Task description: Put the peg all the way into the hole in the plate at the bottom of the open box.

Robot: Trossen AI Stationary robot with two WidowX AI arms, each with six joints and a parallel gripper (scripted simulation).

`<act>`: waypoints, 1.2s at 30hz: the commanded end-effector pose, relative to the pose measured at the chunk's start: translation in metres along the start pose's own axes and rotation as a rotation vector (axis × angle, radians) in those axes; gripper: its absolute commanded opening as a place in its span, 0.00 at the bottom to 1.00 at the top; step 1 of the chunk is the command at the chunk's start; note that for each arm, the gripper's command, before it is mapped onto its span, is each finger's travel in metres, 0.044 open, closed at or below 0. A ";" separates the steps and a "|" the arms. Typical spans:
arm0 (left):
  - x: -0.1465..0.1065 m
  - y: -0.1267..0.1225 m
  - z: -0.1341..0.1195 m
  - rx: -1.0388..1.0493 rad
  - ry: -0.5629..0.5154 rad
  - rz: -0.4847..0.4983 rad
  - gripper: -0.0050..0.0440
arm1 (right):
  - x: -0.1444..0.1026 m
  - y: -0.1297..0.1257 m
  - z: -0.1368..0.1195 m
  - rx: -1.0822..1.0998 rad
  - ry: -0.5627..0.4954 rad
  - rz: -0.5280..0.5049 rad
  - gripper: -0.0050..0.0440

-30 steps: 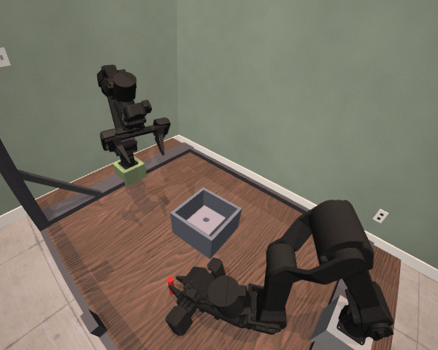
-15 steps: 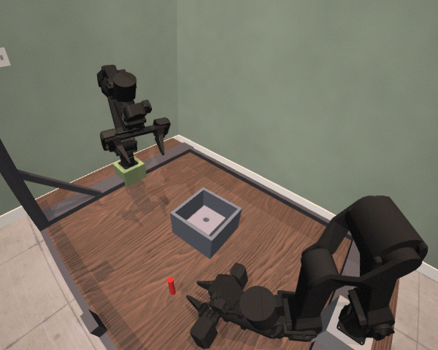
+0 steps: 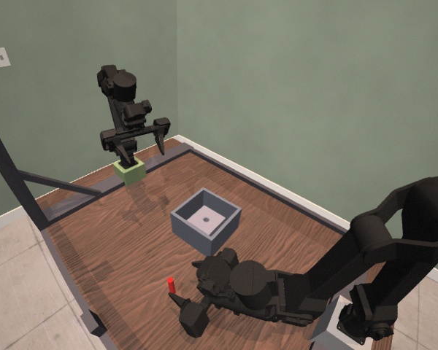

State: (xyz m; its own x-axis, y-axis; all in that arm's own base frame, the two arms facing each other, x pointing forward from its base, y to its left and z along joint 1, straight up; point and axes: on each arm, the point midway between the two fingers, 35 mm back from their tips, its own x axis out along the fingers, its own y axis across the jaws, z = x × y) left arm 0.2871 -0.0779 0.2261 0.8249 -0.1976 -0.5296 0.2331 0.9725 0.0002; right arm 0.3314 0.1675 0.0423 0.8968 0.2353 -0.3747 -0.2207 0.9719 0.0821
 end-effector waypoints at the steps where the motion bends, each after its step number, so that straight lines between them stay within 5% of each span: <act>1: -0.004 0.000 0.006 -0.001 -0.020 -0.001 1.00 | 0.006 0.004 0.030 0.000 -0.004 0.025 1.00; 13: -0.004 0.000 0.006 -0.001 -0.020 -0.001 1.00 | 0.018 0.003 0.048 -0.060 0.163 0.048 1.00; 21: -0.004 0.000 0.006 -0.001 -0.020 -0.001 1.00 | 0.022 -0.003 0.033 -0.107 0.350 0.046 1.00; 36: -0.004 0.000 0.006 -0.001 -0.020 -0.001 1.00 | 0.044 -0.004 0.063 -0.188 0.606 0.094 1.00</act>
State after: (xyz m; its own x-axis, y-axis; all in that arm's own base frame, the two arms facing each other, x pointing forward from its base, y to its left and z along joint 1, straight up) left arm 0.2871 -0.0779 0.2261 0.8249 -0.1976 -0.5296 0.2331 0.9725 0.0002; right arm 0.3887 0.1736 0.0756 0.5329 0.2244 -0.8159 -0.3875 0.9219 0.0004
